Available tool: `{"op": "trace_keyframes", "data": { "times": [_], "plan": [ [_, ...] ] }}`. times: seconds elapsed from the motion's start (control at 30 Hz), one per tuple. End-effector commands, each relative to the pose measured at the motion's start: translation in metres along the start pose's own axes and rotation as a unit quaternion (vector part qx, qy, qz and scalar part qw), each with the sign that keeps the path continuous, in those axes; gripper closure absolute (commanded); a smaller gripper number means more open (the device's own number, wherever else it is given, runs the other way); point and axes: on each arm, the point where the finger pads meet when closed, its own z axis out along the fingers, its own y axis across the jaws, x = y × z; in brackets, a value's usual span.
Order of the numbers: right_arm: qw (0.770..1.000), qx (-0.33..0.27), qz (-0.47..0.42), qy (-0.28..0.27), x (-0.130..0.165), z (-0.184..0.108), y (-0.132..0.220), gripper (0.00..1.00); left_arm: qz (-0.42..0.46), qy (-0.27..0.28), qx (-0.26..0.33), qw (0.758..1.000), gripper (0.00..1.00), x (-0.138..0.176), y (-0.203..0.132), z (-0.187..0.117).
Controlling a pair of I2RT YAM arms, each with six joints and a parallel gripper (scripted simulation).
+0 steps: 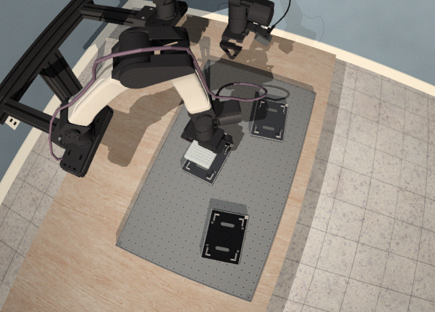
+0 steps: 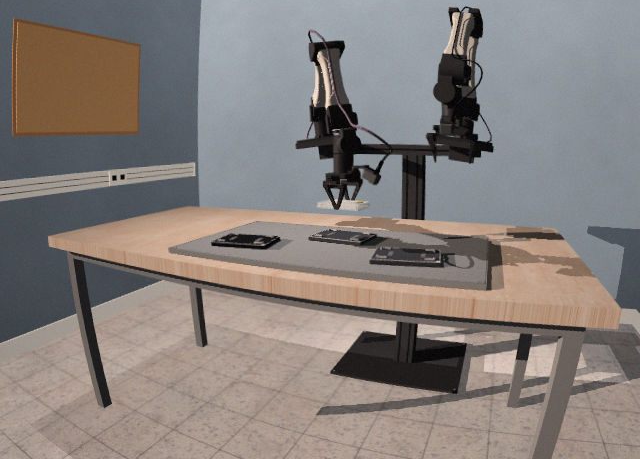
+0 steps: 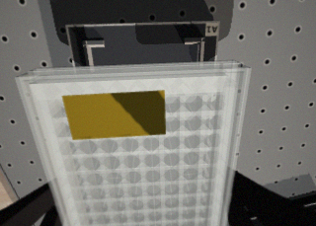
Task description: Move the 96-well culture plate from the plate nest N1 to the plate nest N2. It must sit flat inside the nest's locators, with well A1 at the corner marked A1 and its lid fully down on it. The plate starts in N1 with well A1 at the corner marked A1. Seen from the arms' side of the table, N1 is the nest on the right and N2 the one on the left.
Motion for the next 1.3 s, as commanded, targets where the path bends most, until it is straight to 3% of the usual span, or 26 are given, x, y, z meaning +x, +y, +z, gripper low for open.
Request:
{"op": "trace_keyframes", "data": {
  "times": [0.0,0.97,1.27],
  "plan": [
    [1.000,0.006,0.003,-0.005,-0.003,-0.004,-0.006,1.00,0.005,-0.009,0.002,1.000,0.00,-0.006,-0.002,-0.003],
    [1.000,0.006,0.003,-0.005,-0.003,-0.004,-0.007,1.00,0.005,-0.009,0.002,1.000,0.00,-0.006,-0.002,-0.003],
    [1.000,0.005,0.002,-0.003,-0.003,0.019,-0.007,1.00,0.005,-0.009,0.002,1.000,0.00,-0.006,-0.002,-0.003]
  ]
}}
